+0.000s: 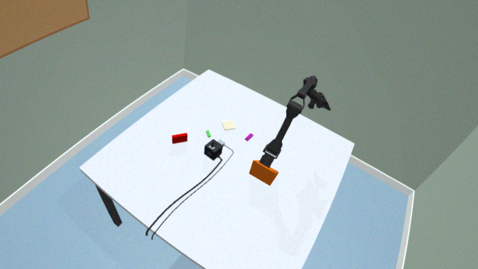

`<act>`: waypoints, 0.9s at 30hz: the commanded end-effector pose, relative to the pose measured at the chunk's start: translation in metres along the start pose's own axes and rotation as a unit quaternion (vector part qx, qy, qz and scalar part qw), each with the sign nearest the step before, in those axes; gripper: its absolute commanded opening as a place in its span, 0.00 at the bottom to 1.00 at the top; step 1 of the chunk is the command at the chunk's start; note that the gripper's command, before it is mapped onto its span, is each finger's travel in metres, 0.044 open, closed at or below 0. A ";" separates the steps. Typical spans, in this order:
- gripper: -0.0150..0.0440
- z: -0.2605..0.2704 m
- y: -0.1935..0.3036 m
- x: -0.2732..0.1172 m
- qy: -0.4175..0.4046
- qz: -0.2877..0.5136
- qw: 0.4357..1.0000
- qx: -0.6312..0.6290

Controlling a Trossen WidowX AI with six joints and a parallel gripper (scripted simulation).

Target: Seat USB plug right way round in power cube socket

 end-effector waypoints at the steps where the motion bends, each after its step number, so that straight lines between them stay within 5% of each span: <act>1: 0.98 -0.002 -0.002 0.000 0.004 -0.004 1.000 -0.001; 14: 1.00 -0.091 -0.125 -0.085 0.219 -0.187 0.957 -0.039; 27: 1.00 -0.093 -0.234 -0.221 0.323 -0.337 0.880 -0.090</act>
Point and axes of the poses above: the point midway between the two fingers, 35 mm back from their tips, its own x axis out along the fingers, its own z axis across the jaws, y = z × x, the point moved 7 cm from there along -x, back along the fingers, and after that the axes turned 6 degrees about -x, right-handed, at the moved point
